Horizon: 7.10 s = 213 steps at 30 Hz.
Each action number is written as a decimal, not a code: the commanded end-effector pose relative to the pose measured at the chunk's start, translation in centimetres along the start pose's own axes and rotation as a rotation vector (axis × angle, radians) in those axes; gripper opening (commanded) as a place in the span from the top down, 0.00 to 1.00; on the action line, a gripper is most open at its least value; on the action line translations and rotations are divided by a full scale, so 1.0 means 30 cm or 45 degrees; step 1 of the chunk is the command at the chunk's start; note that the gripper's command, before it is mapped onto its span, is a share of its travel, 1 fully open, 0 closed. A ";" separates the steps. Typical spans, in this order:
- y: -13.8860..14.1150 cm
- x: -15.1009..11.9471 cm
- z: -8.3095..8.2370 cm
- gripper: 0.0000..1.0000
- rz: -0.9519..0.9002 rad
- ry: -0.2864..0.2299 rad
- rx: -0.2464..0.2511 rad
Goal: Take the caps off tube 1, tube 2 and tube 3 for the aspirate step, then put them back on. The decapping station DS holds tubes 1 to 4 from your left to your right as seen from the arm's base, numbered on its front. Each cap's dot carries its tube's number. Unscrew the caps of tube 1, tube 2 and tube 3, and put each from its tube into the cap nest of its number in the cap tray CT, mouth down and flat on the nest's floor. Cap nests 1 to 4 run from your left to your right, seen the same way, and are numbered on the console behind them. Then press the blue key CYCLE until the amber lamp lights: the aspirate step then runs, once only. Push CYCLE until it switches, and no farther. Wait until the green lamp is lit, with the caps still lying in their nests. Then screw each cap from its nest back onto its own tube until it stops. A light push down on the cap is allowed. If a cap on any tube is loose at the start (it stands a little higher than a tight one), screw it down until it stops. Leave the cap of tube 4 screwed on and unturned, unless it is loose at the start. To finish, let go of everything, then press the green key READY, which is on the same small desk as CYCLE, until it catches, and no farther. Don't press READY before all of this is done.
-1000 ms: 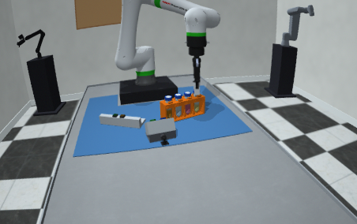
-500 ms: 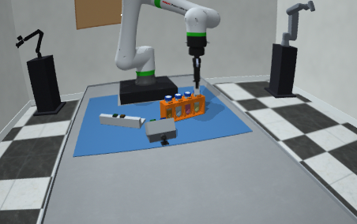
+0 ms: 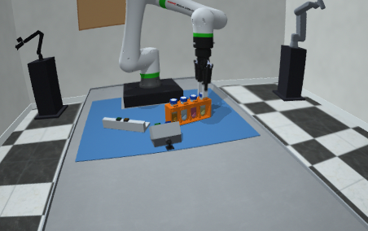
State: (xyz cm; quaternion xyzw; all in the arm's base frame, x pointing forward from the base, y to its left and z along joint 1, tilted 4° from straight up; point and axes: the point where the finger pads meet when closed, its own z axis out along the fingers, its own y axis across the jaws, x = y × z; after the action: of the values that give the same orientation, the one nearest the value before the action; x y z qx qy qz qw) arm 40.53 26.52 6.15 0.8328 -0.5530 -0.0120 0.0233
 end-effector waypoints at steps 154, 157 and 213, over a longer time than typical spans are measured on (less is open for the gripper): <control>-0.001 0.001 -0.001 1.00 0.281 -0.022 -0.014; -0.001 0.001 -0.001 1.00 0.090 -0.023 -0.012; -0.001 0.001 -0.025 1.00 0.011 -0.024 -0.011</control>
State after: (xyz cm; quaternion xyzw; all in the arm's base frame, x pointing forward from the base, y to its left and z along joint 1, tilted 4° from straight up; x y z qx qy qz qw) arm 40.61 26.53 6.89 0.8301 -0.5567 -0.0221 0.0220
